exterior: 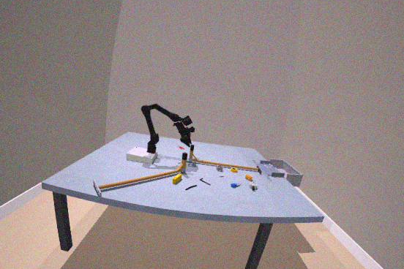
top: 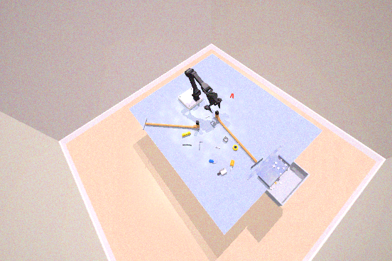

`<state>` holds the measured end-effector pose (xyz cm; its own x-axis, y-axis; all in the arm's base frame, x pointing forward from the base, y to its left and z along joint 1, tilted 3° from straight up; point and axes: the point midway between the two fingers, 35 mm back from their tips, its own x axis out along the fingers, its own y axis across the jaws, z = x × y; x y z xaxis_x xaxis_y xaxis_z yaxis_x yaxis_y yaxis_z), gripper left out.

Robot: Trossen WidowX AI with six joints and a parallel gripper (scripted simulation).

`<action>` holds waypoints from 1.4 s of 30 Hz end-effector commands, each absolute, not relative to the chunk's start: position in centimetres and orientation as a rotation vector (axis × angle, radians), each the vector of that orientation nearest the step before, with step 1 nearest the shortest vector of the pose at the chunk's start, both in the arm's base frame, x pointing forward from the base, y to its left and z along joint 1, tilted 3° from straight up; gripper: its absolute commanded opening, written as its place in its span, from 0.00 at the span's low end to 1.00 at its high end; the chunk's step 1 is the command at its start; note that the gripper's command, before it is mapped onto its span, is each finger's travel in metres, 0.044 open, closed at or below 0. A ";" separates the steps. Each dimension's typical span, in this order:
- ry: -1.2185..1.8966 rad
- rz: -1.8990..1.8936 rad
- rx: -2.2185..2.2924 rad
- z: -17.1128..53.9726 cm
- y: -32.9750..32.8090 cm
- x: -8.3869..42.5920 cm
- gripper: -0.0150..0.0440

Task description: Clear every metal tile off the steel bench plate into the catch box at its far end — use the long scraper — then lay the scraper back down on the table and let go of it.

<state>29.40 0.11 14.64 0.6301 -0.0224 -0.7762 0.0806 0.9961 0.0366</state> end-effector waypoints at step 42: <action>0.133 -0.005 0.033 40.0 -1.2 22.3 1.00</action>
